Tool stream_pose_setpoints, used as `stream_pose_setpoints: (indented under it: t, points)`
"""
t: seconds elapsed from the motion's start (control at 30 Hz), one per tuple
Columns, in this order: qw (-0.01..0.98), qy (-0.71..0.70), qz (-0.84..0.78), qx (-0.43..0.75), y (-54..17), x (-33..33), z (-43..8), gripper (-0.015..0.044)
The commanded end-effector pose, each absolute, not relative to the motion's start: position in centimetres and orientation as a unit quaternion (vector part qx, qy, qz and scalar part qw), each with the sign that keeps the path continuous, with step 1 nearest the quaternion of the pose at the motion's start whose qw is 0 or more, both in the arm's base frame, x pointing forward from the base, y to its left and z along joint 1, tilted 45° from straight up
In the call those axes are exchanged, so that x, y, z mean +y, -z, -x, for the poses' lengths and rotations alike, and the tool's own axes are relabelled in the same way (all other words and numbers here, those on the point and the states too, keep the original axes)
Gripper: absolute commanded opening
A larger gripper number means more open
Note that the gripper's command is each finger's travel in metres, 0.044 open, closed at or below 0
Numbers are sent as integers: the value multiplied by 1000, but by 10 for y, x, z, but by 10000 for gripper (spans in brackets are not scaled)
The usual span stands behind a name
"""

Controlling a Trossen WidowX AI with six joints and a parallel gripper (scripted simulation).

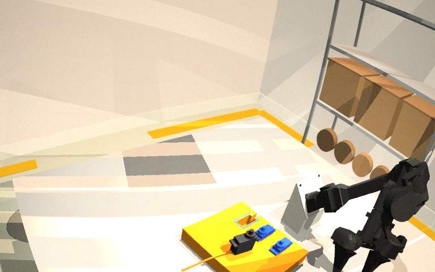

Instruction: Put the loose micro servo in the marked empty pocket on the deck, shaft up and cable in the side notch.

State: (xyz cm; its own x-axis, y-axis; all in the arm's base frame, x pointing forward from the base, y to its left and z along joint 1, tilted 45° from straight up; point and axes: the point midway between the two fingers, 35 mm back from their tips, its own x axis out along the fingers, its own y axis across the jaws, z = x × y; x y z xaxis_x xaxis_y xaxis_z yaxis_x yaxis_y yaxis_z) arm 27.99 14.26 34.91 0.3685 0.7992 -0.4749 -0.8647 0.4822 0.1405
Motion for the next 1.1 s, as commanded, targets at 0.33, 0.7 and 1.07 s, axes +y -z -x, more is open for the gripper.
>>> stream_pose_setpoints:
  t: [0.33,0.7,1.07]
  points:
    - [803,-425,-32,417,-249,98,-332,440]
    - [750,-355,-122,544,-160,53,-347,440]
    - [665,-289,-220,652,-78,10,-329,440]
